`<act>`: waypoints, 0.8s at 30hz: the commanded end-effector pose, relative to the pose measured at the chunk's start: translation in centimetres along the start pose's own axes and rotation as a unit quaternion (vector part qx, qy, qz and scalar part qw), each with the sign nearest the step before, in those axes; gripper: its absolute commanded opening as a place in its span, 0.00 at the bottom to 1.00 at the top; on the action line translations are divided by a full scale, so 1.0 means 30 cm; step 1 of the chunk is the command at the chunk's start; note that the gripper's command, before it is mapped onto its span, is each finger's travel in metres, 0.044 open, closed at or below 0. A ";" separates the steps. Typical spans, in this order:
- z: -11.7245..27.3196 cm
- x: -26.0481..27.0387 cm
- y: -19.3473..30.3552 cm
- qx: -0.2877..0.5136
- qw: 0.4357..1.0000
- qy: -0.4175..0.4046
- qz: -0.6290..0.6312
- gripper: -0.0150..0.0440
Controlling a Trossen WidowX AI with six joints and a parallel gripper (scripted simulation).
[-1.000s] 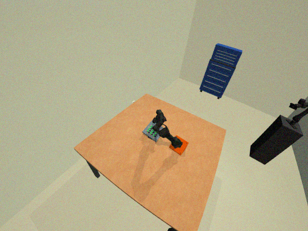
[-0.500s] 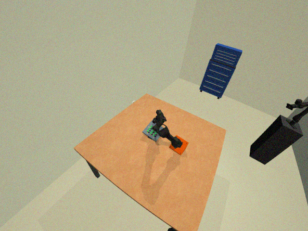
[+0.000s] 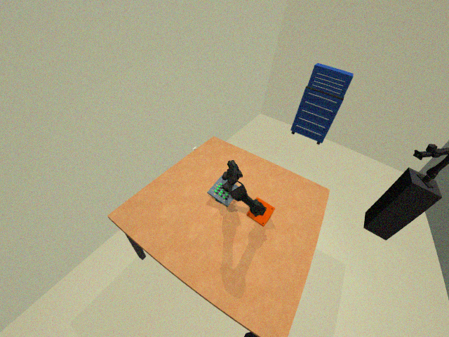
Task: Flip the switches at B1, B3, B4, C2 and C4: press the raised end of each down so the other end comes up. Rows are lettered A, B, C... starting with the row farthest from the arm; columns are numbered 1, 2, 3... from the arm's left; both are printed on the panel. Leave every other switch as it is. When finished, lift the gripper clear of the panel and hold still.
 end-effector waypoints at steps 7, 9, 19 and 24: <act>-0.005 0.001 -0.001 -0.002 1.000 -0.001 -0.003 0.25; -0.006 0.001 -0.001 -0.002 1.000 -0.001 -0.003 0.25; -0.010 0.001 -0.001 -0.002 1.000 -0.002 -0.003 0.25; -0.013 0.001 -0.001 -0.002 1.000 -0.002 -0.003 0.25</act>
Point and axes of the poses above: the point midway between the two fingers, 35 mm back from their tips, its own z axis back along the fingers, its own x axis across the jaws, y = z × x, the point moved 2 cm from there along z, back along the fingers, and after that the axes turned 7 degrees about z, right-handed, at the moved point
